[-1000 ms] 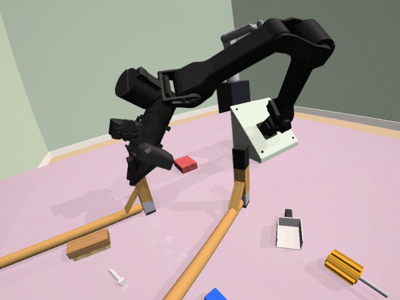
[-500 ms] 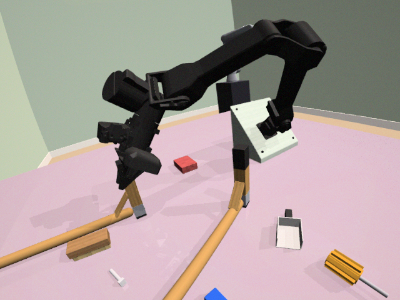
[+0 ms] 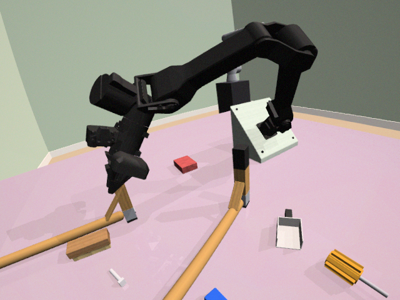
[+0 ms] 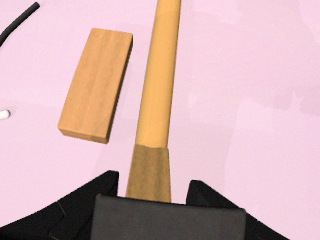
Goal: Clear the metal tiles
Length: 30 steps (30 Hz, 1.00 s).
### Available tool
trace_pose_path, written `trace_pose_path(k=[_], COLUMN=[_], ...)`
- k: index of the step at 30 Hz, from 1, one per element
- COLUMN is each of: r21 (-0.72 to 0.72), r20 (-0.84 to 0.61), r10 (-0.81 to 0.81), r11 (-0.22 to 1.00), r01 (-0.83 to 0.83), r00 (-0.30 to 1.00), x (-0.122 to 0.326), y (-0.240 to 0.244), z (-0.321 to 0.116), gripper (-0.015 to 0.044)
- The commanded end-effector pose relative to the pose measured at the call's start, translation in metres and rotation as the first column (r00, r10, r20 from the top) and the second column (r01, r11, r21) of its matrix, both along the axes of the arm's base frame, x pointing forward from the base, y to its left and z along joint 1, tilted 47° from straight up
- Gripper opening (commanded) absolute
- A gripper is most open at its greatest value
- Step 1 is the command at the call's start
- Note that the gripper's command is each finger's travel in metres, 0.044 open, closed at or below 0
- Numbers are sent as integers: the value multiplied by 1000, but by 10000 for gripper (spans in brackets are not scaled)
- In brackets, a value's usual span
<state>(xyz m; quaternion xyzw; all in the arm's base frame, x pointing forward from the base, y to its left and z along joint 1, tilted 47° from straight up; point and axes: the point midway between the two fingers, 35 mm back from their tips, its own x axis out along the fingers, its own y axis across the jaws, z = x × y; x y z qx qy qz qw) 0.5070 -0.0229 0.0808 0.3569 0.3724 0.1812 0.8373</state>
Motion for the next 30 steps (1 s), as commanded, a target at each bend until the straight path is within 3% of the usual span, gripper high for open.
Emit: trace_pose_path(k=[1,30], r21=[-3,-1], r20=[3,4], r10=[-6,-3], r11=[1000,1000], r01=[6,3], r00=[1000,1000], x=[9,18], y=[-2,-1], z=[0,-1], gripper=[0,0])
